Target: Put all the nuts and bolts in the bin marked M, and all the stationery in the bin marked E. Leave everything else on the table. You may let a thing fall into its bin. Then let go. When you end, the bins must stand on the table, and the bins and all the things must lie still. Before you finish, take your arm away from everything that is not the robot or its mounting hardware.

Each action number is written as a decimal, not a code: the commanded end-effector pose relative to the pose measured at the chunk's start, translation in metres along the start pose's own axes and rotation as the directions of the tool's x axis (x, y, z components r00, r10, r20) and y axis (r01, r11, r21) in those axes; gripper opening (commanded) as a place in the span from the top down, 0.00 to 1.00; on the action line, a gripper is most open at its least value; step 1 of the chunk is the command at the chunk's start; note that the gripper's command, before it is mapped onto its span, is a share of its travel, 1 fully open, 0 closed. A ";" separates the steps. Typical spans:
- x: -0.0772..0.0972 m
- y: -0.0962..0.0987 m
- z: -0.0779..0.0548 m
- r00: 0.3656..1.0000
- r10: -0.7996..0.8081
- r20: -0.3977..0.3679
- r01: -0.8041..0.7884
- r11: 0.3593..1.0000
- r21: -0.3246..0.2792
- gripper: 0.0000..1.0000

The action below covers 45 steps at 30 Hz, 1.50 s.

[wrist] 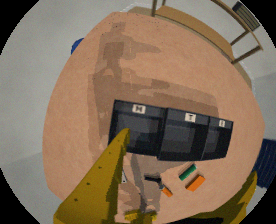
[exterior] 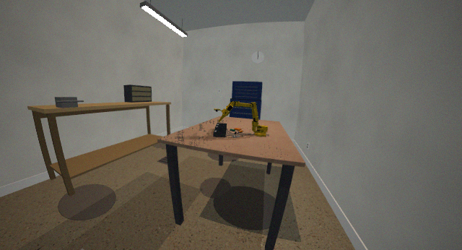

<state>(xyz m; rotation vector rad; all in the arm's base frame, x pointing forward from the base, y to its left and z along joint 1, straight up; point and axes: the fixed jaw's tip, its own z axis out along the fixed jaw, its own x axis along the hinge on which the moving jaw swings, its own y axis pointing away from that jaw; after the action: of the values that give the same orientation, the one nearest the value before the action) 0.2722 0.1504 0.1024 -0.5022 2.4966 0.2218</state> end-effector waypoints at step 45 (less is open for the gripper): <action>0.130 -0.037 -0.044 0.219 -0.958 -0.187 0.830 0.283 -0.481 0.75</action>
<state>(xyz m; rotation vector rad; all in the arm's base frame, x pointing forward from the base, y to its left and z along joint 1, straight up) 0.1658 0.0680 0.0563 -2.2955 2.0903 -0.0301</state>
